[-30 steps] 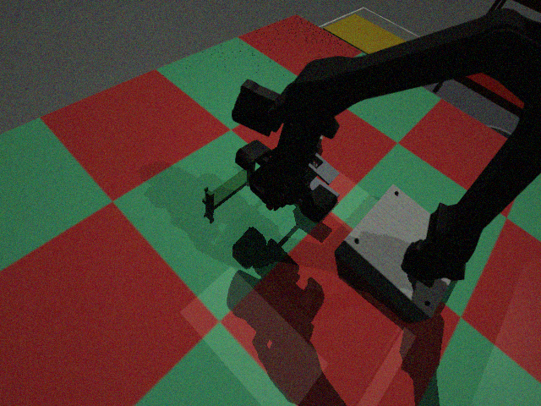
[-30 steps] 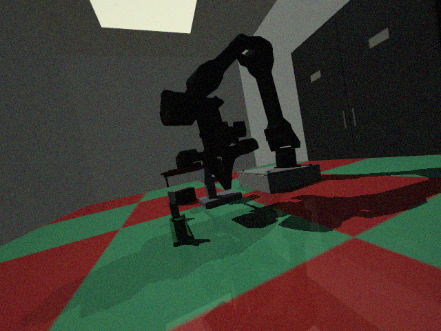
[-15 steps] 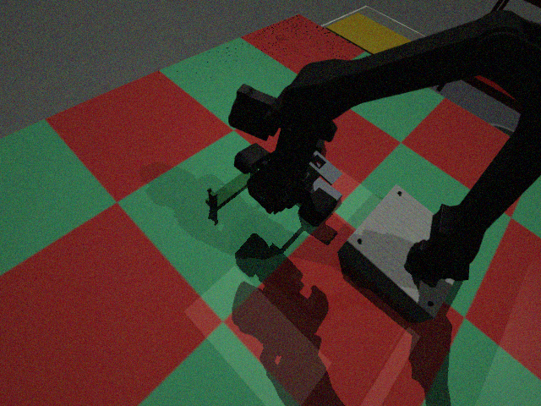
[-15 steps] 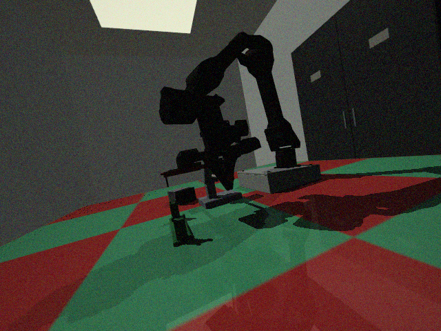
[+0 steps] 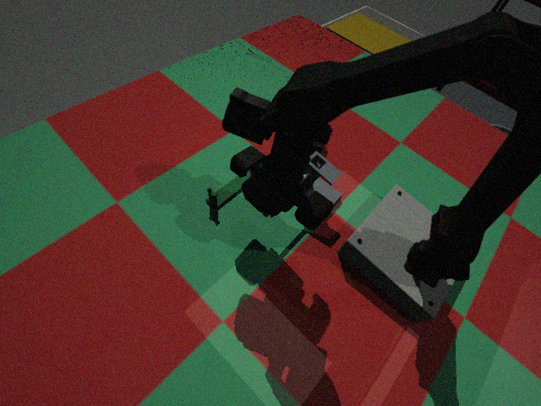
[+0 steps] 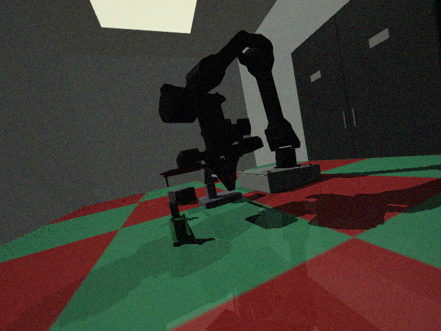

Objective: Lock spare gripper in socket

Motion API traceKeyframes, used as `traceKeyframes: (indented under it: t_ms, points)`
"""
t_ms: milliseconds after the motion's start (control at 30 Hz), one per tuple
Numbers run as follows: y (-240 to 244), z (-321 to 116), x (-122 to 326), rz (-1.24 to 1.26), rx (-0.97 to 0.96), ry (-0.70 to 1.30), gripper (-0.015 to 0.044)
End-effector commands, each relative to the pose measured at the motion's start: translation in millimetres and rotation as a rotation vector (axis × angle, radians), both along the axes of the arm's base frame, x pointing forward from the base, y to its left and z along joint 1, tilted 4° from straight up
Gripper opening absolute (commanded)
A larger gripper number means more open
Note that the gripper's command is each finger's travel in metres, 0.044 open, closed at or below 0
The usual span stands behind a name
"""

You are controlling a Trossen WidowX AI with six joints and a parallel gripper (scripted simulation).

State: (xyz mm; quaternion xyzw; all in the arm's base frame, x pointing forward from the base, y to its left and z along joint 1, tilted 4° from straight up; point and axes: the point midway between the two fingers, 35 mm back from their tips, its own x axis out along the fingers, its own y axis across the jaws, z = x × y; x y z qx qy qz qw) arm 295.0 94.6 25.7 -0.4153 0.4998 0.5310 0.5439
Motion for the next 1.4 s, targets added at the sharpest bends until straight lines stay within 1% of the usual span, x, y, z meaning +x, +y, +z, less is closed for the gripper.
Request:
traceKeyframes:
  t_ms: [0,1367]
  points:
    - [4.2,1.7,2.4,-0.003,0.004,-0.002,0.0]
    - [29.3,6.4,5.1,-0.002,-0.001,0.025,0.0]
